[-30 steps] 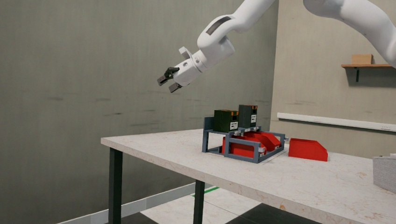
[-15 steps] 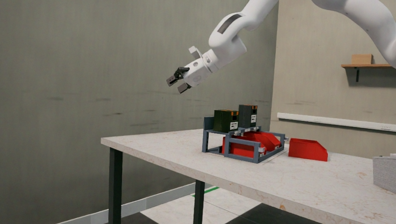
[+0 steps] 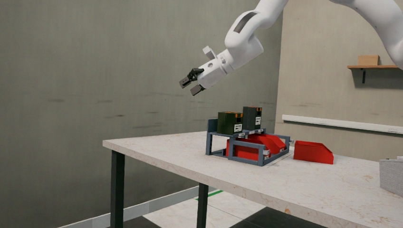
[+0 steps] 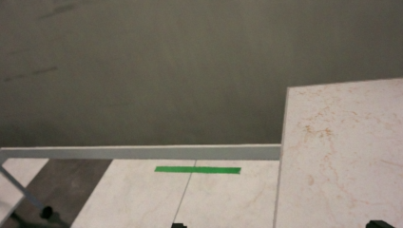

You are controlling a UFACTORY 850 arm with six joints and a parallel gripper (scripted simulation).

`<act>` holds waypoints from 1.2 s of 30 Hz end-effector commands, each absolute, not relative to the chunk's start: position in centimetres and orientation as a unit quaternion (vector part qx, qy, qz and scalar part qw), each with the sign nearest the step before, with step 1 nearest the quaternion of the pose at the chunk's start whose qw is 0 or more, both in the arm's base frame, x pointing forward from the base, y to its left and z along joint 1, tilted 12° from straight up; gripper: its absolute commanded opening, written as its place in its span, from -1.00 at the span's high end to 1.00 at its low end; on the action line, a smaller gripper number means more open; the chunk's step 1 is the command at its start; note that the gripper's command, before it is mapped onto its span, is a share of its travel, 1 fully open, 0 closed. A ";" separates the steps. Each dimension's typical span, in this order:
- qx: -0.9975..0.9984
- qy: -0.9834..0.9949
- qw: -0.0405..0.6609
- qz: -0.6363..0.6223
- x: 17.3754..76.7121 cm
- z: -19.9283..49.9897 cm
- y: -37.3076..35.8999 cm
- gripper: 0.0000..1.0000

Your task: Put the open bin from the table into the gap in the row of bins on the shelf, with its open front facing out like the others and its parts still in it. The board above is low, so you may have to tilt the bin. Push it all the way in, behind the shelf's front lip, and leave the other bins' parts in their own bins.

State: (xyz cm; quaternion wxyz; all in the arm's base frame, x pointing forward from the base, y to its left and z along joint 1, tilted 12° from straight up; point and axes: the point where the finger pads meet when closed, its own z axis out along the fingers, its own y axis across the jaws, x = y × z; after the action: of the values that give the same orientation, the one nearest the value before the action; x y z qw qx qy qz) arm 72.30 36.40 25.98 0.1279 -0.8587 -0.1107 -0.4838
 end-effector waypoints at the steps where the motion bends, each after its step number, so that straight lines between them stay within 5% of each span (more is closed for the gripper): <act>1: -0.858 -0.111 0.128 -0.485 72.3 26.1 36.4 -1.00; 36: -0.858 -0.111 0.128 -0.485 62.6 24.7 34.8 -1.00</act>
State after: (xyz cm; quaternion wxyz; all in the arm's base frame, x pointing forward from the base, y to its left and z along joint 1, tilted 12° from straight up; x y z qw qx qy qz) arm 62.58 34.79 24.56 0.1279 -0.8586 -0.1107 -0.4839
